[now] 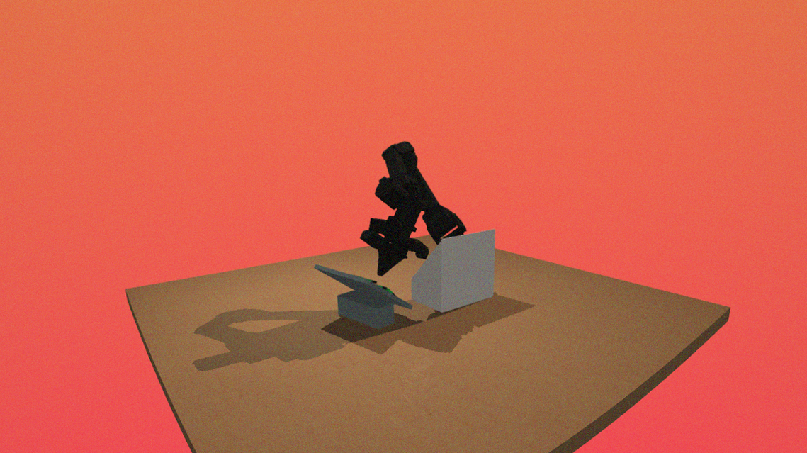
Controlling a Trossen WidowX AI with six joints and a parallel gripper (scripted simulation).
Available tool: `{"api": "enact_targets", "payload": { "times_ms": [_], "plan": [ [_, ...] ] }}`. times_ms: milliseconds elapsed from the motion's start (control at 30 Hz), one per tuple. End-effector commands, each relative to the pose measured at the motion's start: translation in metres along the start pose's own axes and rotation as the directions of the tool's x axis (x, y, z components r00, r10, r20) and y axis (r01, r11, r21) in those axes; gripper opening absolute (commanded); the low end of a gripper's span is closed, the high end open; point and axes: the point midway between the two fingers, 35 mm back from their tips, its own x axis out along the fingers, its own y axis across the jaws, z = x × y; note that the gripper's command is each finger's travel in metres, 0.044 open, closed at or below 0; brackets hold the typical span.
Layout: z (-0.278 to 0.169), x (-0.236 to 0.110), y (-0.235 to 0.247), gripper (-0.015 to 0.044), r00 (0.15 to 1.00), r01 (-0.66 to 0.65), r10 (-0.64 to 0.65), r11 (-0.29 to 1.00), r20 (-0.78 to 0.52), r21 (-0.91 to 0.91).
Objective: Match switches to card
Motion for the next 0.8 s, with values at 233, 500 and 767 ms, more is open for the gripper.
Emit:
{"api": "enact_targets", "payload": {
  "times_ms": [233,500,767],
  "plan": [
    [-0.004,0.014,0.002,0.0,1.0,-0.003,0.003,1.0,-0.009,-0.012],
    [-0.004,0.02,0.001,0.0,1.0,-0.003,0.003,1.0,-0.009,-0.012],
    [-0.004,0.02,0.001,0.0,1.0,-0.003,0.003,1.0,-0.009,-0.012]
  ]
}}
